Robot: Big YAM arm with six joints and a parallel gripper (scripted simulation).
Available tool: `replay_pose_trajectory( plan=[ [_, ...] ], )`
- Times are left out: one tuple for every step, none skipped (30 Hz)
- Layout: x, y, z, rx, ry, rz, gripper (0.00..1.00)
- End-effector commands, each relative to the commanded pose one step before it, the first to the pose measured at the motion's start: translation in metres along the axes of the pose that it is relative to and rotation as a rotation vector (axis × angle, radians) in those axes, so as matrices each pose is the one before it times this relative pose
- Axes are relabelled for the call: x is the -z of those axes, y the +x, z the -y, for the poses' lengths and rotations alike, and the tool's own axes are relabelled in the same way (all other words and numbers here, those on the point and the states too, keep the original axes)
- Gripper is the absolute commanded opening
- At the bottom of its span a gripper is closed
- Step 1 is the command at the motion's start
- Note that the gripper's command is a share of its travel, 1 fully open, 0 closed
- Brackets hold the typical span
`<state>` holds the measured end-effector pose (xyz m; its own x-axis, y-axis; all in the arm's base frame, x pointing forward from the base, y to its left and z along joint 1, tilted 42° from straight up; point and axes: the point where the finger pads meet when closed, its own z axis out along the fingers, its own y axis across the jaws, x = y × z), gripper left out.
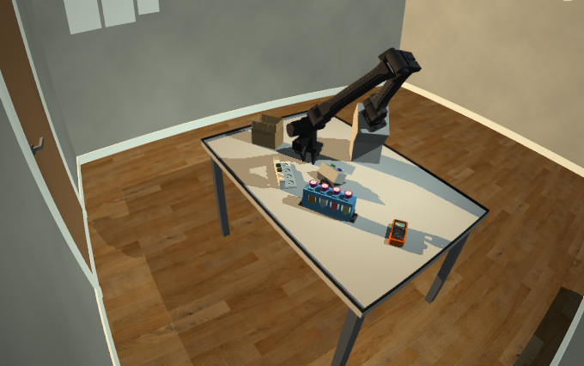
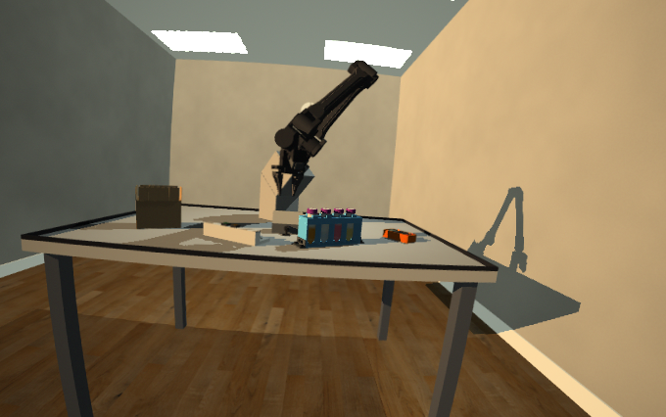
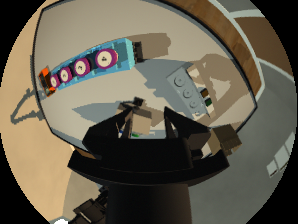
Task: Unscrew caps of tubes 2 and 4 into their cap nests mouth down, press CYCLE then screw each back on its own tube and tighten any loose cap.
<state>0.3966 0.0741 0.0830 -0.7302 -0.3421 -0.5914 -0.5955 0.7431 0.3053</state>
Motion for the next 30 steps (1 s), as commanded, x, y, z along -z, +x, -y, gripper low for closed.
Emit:
replay_pose_trajectory(
  plan=[
    [0.00308,-0.01093,0.00261,0.03797,0.00773,0.02097,0.49],
    [0.0,0.0,0.0,0.0,0.0,0.0,0.49],
    [-0.00292,-0.01068,-0.00111,0.03446,-0.00416,0.01143,0.49],
    [0.003,0.01037,0.00076,-0.03445,0.00416,-0.01142,0.49],
    [-0.00038,-0.00508,-0.01443,-0.07252,-0.00035,0.00696,0.49],
    [-0.00089,0.0009,-0.00879,-0.08717,-0.00217,-0.00416,0.49],
    [0.0001,-0.00171,-0.00816,-0.08354,-0.00042,0.00039,0.49],
    [0.0001,-0.00103,-0.00827,-0.08355,-0.00047,0.00036,0.49],
    [0.00001,-0.00033,-0.00843,-0.07929,-0.00057,0.00002,0.49],
    [0.00005,-0.00001,0.00006,-0.00427,0.00006,0.00031,0.49],
    [-0.00002,0.0,-0.00003,-0.00001,0.00001,0.0,0.49],
    [0.00009,0.00036,-0.00834,-0.08357,-0.00054,0.00027,0.49],
    [-0.00002,0.0,-0.00002,0.0,0.00001,0.0,0.49],
    [-0.00002,0.0,-0.00002,0.0,0.0,0.0,0.49],
    [0.0001,0.00105,-0.00828,-0.08357,-0.00057,0.00022,0.49],
    [0.0,0.0,0.0,0.0,0.0,0.0,0.49],
    [0.0,0.0,0.0,0.0,0.0,0.0,0.49],
    [0.00007,0.00175,-0.0082,-0.08359,-0.00059,0.00017,0.49],
    [-0.00001,0.00001,-0.00002,0.0,0.0,0.0,0.49],
    [0.0001,0.00241,-0.008,-0.08359,-0.00062,0.0001,0.49],
    [-0.00002,0.00001,-0.00002,0.0,0.0,0.0,0.49],
    [0.0001,0.00413,-0.00725,-0.08639,0.00154,-0.00398,0.49],
    [-0.00002,-0.00004,-0.00005,0.00014,-0.00012,0.00021,0.49],
    [0.0001,0.00531,-0.00646,-0.08682,0.00355,-0.00603,0.49],
    [-0.00001,-0.00108,-0.00084,0.00206,-0.00314,0.00425,0.49],
    [0.0001,0.00495,-0.00662,-0.07845,0.00138,-0.0027,0.49],
    [-0.00002,-0.00061,-0.00059,-0.00498,-0.00214,0.00275,0.49],
    [0.0001,0.00613,-0.00554,-0.07071,0.0039,-0.00543,0.49],
    [-0.00001,-0.00082,-0.00096,-0.01381,-0.00335,0.00403,0.49],
    [-0.00001,-0.00068,-0.00082,0.00234,-0.00313,0.00272,0.49]
  ],
)
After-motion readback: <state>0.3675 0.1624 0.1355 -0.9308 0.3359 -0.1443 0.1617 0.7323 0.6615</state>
